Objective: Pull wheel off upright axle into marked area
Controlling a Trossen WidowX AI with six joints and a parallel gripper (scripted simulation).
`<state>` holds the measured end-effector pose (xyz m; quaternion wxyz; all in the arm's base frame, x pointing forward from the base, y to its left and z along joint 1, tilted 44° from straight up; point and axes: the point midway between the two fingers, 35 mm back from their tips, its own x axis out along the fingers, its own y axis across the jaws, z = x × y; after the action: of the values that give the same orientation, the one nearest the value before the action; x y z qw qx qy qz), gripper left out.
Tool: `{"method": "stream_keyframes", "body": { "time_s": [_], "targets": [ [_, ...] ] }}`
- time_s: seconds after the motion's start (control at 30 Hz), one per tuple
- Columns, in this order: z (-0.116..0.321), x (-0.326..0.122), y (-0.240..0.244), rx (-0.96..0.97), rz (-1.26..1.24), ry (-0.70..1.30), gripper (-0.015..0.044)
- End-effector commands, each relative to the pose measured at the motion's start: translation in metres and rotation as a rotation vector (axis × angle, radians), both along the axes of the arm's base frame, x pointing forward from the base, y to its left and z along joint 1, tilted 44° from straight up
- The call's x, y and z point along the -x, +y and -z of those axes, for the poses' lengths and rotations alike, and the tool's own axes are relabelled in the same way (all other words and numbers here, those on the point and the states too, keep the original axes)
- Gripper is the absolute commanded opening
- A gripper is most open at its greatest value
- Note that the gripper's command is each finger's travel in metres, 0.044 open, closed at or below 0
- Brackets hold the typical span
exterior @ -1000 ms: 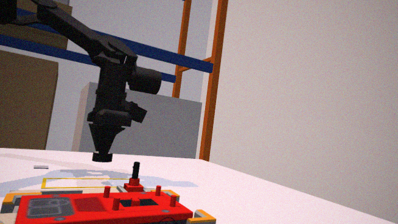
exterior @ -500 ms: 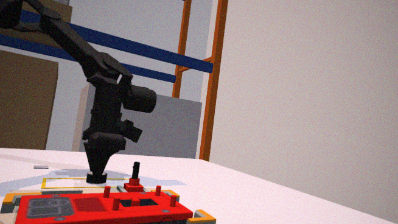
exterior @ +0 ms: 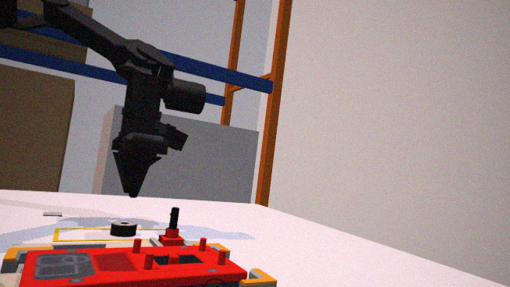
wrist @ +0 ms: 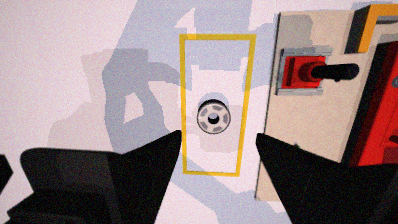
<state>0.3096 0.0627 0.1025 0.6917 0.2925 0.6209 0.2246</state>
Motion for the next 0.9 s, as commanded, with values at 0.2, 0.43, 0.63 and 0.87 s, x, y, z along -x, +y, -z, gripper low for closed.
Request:
{"method": "stream_keyframes", "body": {
  "time_s": [0.2,0.43,0.63,0.87],
  "targets": [
    [-0.006,0.082,-0.049,0.001,-0.009,0.011,0.0440],
    [-0.007,0.090,-0.052,-0.003,-0.010,0.011,0.0440],
    [-0.007,0.090,-0.052,-0.003,-0.010,0.011,0.0440],
    [-0.007,0.090,-0.052,-0.003,-0.010,0.011,0.0440]
  ]
}}
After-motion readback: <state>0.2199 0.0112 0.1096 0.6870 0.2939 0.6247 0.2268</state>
